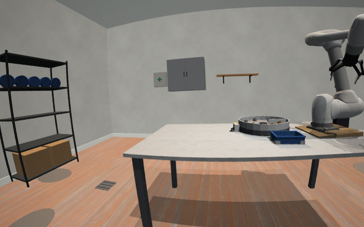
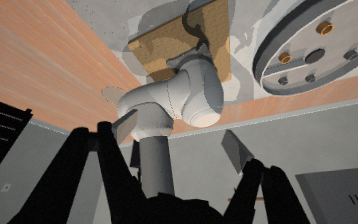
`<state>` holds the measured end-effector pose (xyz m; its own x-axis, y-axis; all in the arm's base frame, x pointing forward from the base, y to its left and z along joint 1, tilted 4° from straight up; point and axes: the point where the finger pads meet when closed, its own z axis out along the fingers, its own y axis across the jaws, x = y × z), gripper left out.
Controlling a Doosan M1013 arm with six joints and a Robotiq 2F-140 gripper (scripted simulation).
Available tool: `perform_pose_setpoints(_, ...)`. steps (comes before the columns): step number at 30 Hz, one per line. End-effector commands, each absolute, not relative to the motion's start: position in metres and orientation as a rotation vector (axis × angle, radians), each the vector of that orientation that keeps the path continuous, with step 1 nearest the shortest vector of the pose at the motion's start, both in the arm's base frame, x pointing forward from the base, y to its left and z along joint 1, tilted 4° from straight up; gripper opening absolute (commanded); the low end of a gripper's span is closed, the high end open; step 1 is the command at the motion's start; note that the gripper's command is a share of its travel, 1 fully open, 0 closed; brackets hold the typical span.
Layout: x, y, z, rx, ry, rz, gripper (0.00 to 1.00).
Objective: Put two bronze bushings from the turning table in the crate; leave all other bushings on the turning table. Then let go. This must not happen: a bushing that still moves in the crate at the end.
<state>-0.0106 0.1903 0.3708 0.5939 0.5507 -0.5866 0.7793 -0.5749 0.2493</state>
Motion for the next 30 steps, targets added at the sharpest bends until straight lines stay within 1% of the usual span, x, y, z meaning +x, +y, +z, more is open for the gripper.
perform_pose_setpoints(1,-0.001,0.193,0.365,2.394,0.966,-0.613,1.00)
perform_pose_setpoints(5,0.022,0.199,0.352,2.518,0.739,-0.585,1.00)
perform_pose_setpoints(7,0.022,0.199,0.352,2.518,0.739,-0.585,1.00)
perform_pose_setpoints(16,0.079,0.202,0.323,2.715,0.165,-0.514,1.00)
perform_pose_setpoints(22,0.115,0.197,0.307,2.768,-0.203,-0.468,1.00)
perform_pose_setpoints(24,0.115,0.197,0.307,2.768,-0.203,-0.468,1.00)
perform_pose_setpoints(25,0.129,0.193,0.302,2.775,-0.342,-0.450,1.00)
perform_pose_setpoints(30,0.159,0.182,0.290,2.764,-0.655,-0.410,1.00)
